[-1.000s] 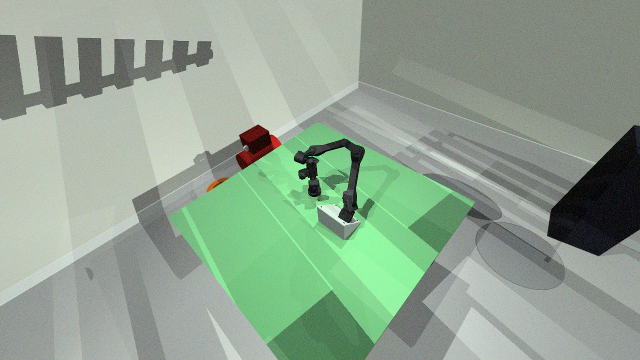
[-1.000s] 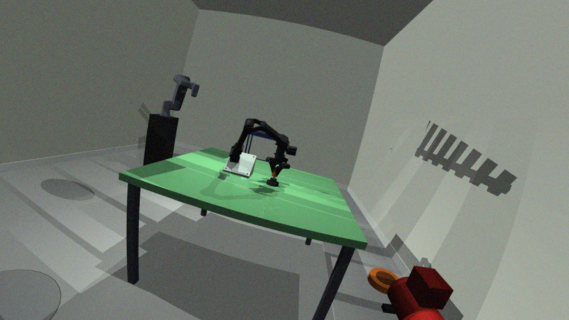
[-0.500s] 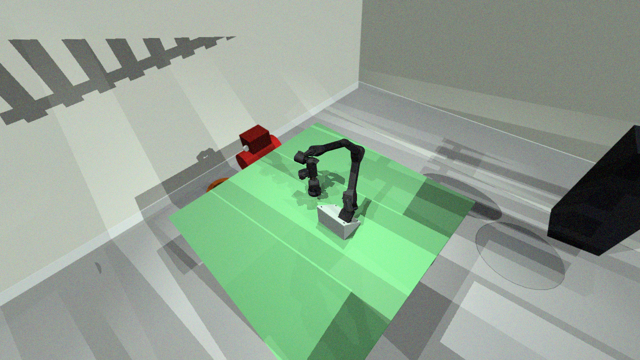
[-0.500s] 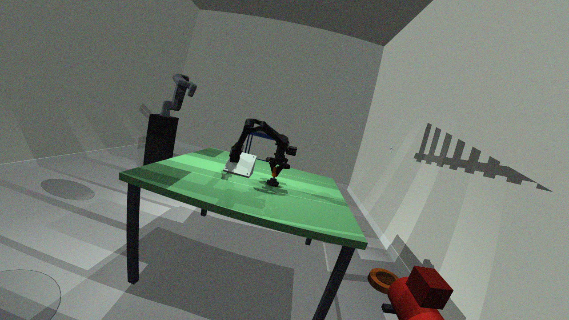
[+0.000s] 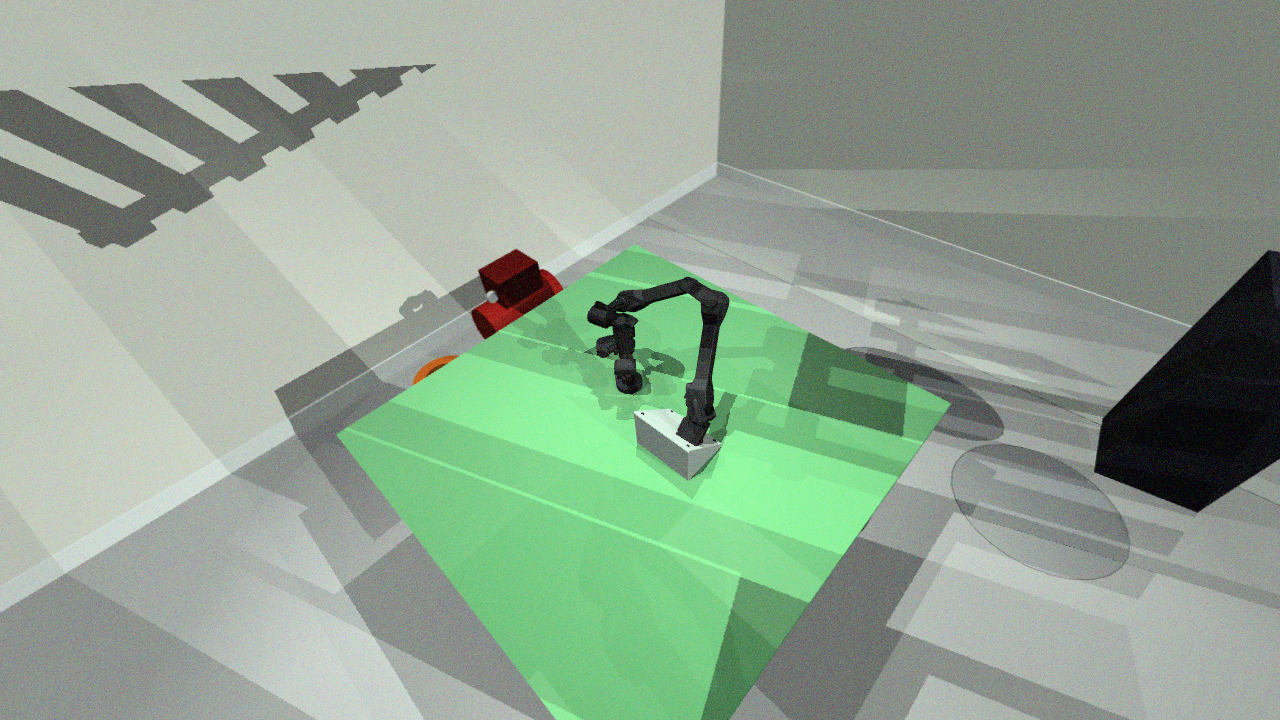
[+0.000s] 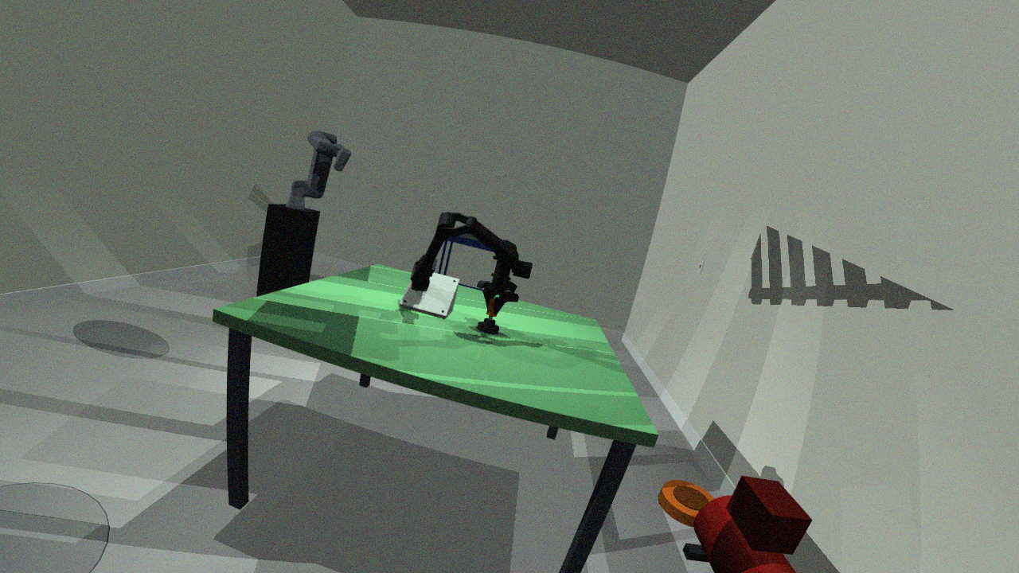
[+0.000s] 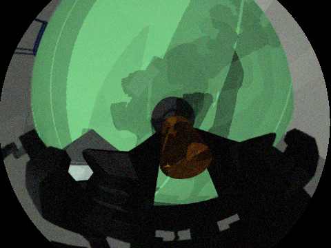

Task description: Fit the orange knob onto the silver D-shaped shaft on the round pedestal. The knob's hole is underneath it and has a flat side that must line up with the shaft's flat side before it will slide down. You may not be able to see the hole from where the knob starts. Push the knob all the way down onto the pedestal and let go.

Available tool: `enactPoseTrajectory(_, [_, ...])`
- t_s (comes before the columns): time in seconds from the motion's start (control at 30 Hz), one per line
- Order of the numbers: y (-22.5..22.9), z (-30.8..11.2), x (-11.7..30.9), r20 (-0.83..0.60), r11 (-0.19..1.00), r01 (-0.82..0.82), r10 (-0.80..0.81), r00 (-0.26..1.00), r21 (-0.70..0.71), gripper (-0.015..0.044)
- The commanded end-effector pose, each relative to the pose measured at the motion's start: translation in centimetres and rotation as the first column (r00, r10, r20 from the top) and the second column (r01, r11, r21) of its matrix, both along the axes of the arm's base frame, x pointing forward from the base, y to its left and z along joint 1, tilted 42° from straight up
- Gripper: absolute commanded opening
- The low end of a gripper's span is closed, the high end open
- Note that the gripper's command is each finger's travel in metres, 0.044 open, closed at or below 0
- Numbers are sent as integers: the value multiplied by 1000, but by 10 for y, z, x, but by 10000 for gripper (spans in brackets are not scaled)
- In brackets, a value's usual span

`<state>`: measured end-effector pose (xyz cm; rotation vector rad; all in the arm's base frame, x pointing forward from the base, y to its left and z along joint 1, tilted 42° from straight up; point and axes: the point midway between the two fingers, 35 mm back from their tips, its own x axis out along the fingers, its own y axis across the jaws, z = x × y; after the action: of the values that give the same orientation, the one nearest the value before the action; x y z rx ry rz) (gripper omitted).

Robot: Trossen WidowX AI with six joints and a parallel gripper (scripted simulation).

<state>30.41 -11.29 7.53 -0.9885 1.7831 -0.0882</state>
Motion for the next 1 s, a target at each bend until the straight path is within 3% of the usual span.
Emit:
enactPoseTrajectory(0.0, [-1, 2, 2, 80, 996, 87, -86, 993, -10, 0])
enactPoseTrajectory(0.97, [-2, -2, -1, 80, 996, 87, -86, 993, -10, 0])
